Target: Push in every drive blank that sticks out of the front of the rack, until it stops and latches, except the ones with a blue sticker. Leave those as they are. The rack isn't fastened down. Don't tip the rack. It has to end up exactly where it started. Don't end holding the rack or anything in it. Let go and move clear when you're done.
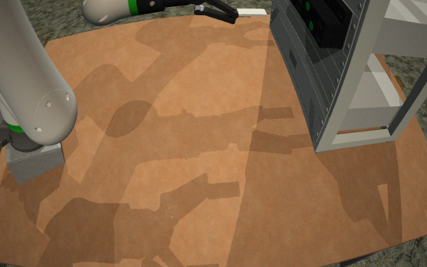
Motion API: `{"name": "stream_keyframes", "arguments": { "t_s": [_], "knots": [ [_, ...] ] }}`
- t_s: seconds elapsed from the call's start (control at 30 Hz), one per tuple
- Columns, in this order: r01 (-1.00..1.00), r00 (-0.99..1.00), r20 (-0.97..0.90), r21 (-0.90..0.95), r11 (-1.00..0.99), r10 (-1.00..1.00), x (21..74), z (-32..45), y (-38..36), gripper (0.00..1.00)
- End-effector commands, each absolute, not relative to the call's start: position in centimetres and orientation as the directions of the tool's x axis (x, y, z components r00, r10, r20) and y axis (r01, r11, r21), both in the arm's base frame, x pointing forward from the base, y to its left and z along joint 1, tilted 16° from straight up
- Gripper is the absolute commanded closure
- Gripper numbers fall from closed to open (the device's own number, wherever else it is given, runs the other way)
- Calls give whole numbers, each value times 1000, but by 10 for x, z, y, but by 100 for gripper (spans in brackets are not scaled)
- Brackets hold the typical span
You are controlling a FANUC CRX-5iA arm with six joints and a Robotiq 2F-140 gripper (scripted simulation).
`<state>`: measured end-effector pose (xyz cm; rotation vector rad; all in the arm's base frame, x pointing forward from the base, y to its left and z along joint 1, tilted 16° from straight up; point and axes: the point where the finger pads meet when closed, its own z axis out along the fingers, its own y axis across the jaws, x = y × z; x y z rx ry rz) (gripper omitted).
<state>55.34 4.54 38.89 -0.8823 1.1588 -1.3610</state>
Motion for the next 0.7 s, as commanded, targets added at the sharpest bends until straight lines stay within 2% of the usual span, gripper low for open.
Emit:
{"name": "stream_keyframes", "arguments": {
  "t_s": [0.0,0.67],
  "knots": [
    [260,-134,-104,-963,67,-986,553,389,45,0],
    [260,-134,-104,-963,67,-986,533,437,-5,0]
  ]
}}
